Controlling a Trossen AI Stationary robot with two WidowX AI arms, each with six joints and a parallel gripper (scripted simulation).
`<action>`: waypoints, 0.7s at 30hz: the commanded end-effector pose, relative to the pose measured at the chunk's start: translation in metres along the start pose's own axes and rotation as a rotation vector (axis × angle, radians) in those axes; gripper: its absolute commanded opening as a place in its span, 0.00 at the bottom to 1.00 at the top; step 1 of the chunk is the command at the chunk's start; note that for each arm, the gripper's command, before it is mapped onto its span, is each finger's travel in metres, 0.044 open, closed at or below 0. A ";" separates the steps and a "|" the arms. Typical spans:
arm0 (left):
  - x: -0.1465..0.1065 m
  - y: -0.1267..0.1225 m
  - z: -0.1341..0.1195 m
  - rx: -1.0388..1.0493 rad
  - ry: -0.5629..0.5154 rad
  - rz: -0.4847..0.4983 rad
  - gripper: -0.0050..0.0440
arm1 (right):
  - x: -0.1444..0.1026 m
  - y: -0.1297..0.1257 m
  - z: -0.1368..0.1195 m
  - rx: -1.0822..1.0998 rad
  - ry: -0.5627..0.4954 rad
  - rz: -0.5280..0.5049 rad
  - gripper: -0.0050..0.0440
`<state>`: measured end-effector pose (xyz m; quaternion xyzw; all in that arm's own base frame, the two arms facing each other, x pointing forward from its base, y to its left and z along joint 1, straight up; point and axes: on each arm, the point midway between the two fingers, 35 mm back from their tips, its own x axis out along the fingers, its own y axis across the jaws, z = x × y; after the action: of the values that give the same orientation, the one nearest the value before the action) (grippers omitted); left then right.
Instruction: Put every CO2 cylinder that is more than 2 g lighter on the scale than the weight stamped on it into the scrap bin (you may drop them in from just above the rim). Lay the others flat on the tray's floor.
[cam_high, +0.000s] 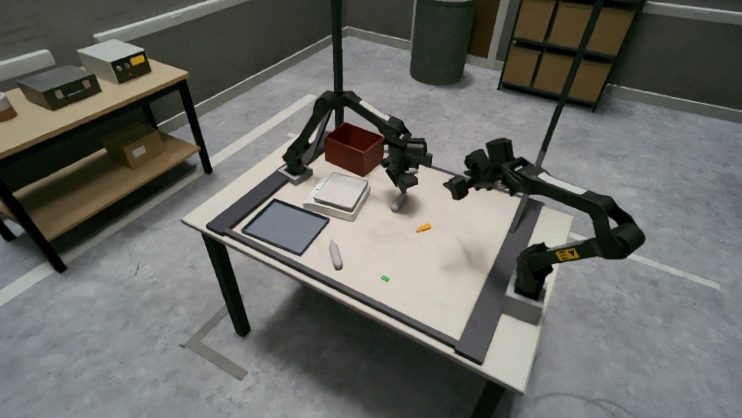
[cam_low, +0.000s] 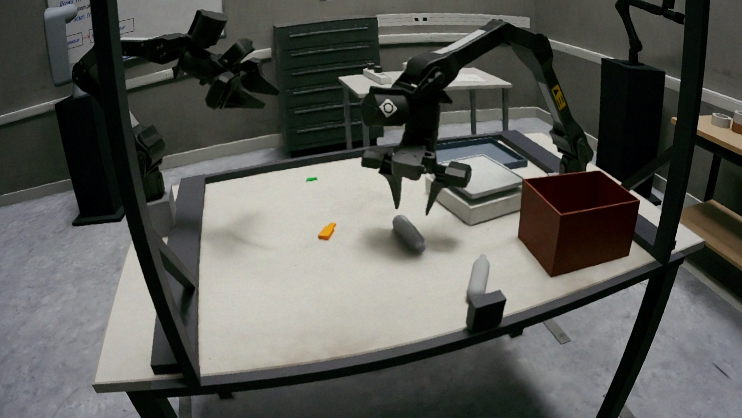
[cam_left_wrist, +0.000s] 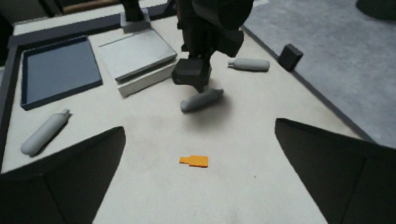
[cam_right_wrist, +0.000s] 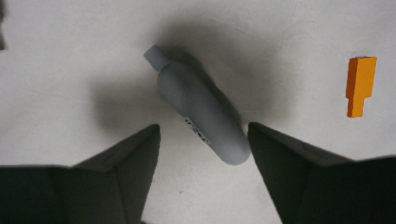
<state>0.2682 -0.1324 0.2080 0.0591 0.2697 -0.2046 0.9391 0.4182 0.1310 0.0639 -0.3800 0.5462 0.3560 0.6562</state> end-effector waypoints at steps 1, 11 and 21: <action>-0.003 0.001 0.006 -0.003 -0.020 0.002 1.00 | -0.008 -0.005 0.011 -0.166 0.010 0.005 0.62; -0.003 0.001 0.006 -0.003 -0.020 0.002 1.00 | 0.005 0.000 0.022 -0.627 0.059 0.103 0.62; -0.003 0.001 0.006 -0.003 -0.020 0.002 1.00 | 0.007 0.001 0.021 -0.674 0.063 0.119 0.62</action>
<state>0.2682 -0.1324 0.2080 0.0591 0.2697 -0.2046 0.9391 0.4239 0.1496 0.0486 -0.5453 0.4494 0.5462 0.4498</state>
